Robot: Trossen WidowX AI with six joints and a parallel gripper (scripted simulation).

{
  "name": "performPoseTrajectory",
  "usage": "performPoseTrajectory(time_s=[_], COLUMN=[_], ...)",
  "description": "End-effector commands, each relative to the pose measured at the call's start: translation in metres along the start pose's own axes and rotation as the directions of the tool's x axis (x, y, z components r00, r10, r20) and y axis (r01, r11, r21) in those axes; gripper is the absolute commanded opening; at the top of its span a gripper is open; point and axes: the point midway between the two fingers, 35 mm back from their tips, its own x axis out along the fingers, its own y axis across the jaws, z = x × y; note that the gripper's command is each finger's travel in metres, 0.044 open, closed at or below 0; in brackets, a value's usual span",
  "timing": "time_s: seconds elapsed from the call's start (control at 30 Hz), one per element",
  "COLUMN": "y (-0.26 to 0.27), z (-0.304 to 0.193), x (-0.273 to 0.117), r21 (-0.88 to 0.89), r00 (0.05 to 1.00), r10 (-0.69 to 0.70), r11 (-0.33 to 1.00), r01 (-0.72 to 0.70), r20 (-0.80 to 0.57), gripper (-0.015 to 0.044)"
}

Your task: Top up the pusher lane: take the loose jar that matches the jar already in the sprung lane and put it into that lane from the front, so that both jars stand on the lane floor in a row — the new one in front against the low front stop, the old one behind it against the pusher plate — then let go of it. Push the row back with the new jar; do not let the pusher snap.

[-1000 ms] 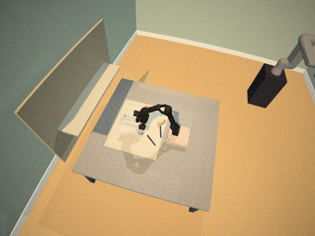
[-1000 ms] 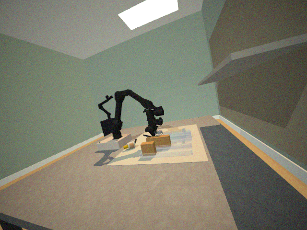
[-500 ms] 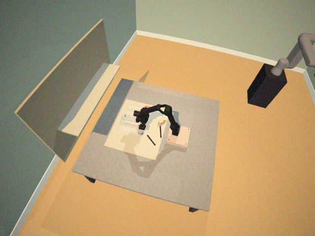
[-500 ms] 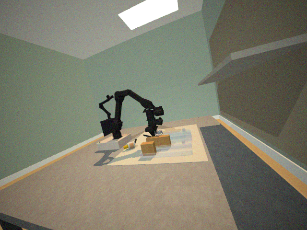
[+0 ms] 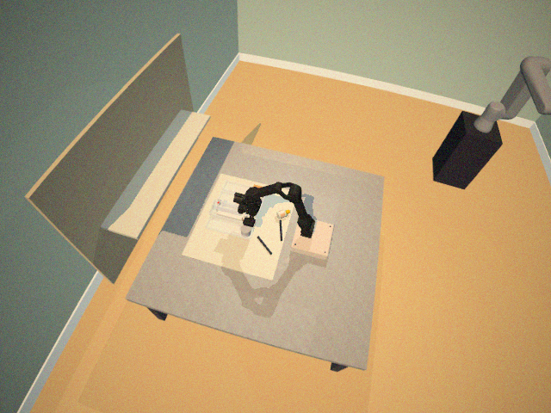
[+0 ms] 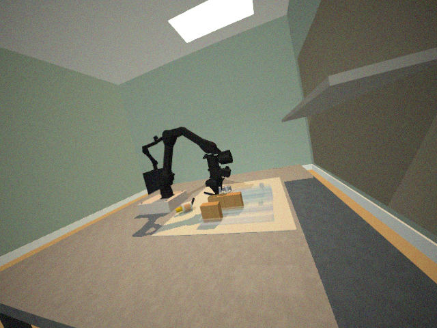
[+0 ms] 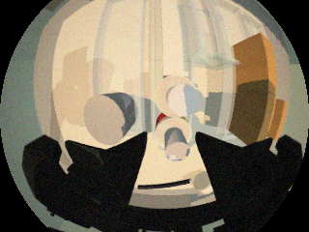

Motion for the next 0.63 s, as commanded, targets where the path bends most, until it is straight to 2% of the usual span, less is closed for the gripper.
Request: performPoseTrajectory(time_s=[0.0, 0.27, 0.6], y=[0.0, 0.0, 0.0], z=[0.004, -0.001, -0.034], x=[-0.011, -0.012, -0.013], r21=[0.003, 0.003, 0.003], r00=[1.0, 1.0, 1.0], r10=[-0.002, -0.002, -0.002], r11=[1.0, 1.0, 1.0], r01=[0.001, 0.001, 0.002], r20=[0.018, 0.017, 0.014], gripper=[0.0289, 0.0289, 0.0289])
